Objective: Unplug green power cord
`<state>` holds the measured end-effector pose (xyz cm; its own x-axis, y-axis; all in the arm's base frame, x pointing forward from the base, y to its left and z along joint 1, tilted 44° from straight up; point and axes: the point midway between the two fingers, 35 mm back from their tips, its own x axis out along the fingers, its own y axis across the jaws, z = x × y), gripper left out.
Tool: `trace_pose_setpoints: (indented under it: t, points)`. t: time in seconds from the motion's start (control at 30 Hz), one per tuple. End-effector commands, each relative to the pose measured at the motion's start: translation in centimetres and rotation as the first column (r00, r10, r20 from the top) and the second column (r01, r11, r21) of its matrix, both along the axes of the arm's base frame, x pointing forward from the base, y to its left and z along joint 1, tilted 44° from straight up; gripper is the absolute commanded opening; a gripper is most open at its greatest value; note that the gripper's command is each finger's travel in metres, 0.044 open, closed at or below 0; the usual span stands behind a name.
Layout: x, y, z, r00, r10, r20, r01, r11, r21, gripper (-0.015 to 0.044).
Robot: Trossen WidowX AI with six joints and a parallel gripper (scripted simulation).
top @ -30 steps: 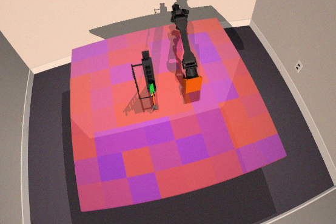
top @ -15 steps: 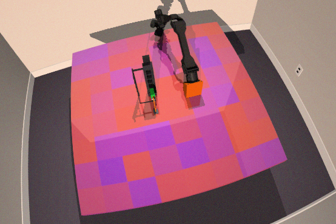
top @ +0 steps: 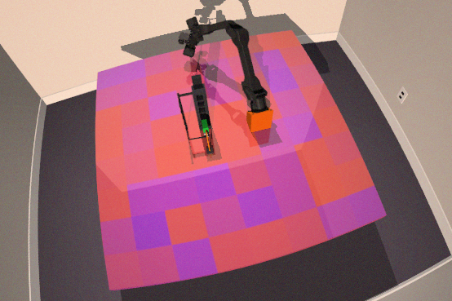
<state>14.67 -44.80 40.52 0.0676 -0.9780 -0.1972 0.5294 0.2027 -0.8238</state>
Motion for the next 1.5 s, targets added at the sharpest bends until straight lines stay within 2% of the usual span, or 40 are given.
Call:
trace_pose_setpoints:
  t: [0.0, 0.4, 0.73, 1.17, 1.47]
  points:
    - [3.5, 1.7, -0.5, 0.997, 0.078, -0.003, -0.078, 0.997, 0.017, 0.016]
    - [15.4, 9.5, -4.5, 0.925, 0.374, -0.07, -0.364, 0.924, 0.12, 0.016]
    - [22.7, 16.5, -9.5, 0.846, 0.531, -0.05, -0.505, 0.827, 0.248, 0.016]
    - [28.6, 26.7, -15.0, 0.732, 0.68, -0.032, -0.621, 0.685, 0.381, 0.016]
    - [30.9, 35.4, -19.1, 0.629, 0.777, -0.039, -0.675, 0.569, 0.469, 0.016]
